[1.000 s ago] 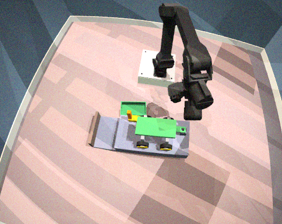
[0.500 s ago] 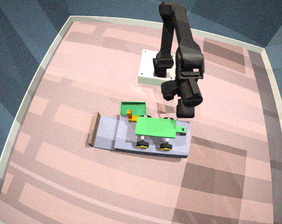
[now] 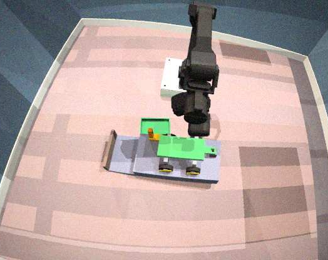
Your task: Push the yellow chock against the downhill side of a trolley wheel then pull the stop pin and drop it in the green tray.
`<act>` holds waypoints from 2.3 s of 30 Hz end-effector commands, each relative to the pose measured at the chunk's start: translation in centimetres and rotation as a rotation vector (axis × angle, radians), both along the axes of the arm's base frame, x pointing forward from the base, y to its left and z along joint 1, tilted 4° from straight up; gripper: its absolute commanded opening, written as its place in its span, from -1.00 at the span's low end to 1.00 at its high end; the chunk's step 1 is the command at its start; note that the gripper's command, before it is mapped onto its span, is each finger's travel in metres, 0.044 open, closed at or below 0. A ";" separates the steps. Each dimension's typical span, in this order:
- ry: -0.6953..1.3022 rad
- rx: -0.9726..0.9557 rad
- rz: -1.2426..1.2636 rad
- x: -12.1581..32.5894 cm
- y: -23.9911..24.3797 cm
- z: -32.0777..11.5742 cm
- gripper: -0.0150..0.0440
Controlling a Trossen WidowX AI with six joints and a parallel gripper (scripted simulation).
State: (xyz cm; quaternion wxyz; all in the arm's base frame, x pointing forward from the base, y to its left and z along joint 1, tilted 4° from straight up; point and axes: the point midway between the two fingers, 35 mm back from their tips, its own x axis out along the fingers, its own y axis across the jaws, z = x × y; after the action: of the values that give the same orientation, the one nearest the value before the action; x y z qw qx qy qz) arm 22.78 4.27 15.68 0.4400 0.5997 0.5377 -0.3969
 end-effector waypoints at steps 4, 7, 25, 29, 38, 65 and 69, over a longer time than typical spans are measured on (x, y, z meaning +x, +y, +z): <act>0.001 0.002 0.004 -0.1 -2.4 -0.4 -0.49; 0.001 0.001 0.004 -0.1 -3.4 -0.6 -0.49; 0.002 -0.006 0.004 -0.3 -9.7 -1.9 -0.49; 0.002 -0.007 0.004 -0.4 -11.1 -2.2 -0.49; 0.003 -0.010 0.004 -0.6 -14.6 -2.7 -0.49; 0.110 -0.060 -0.473 -0.8 -15.8 -2.8 -0.49; 0.133 -0.071 -0.590 -0.8 -15.7 -2.8 -0.49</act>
State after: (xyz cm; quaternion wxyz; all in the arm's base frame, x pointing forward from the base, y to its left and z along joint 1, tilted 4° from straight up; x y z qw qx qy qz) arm 21.95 -11.54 12.82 0.3177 0.6737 0.3922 -0.5397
